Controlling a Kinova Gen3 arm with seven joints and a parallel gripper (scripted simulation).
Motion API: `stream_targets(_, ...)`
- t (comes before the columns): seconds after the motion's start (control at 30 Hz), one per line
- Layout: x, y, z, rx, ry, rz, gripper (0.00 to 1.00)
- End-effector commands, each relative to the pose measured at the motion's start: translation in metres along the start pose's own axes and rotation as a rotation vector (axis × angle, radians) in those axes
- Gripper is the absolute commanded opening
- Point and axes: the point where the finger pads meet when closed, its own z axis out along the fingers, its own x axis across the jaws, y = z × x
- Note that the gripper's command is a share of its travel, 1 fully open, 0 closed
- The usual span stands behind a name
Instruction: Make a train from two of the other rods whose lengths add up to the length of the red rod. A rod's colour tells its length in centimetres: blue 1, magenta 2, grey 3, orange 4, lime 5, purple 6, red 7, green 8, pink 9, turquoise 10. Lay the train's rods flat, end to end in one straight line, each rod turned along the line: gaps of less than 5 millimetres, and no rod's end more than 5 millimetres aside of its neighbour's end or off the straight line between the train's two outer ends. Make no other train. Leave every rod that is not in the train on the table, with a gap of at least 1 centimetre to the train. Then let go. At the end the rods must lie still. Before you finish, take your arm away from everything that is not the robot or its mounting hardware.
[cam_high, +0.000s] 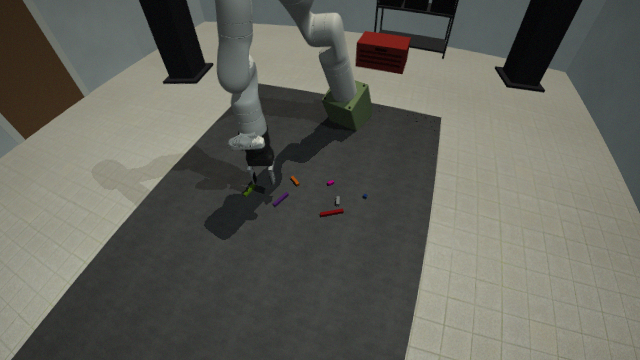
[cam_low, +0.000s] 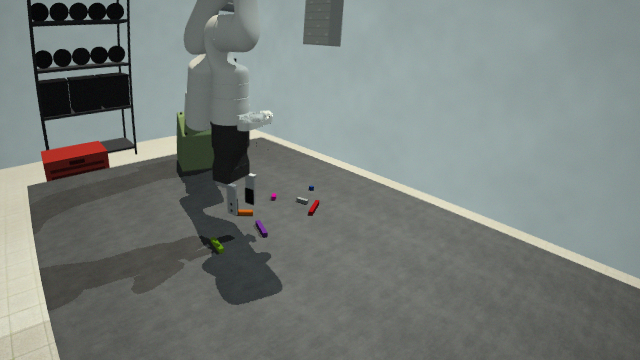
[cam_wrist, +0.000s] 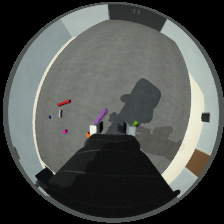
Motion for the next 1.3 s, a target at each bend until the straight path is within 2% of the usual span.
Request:
stream_targets(0.0, 0.009, 0.004, 0.001, -0.004, 0.006, 0.029, 1.0)
stream_targets(0.27, 0.037, 0.01, -0.001, 0.002, 0.01, 0.248, 1.0)
stream_targets(0.5, 0.053, 0.015, -0.002, 0.006, 0.013, 0.372, 1.0)
stream_targets(1.2, 0.064, 0.018, -0.003, 0.009, 0.014, 0.455, 1.0)
stream_targets(1.23, 0.064, 0.018, -0.003, 0.009, 0.014, 0.455, 0.54)
stream_targets(1.27, 0.064, 0.018, -0.003, 0.009, 0.014, 0.455, 0.54)
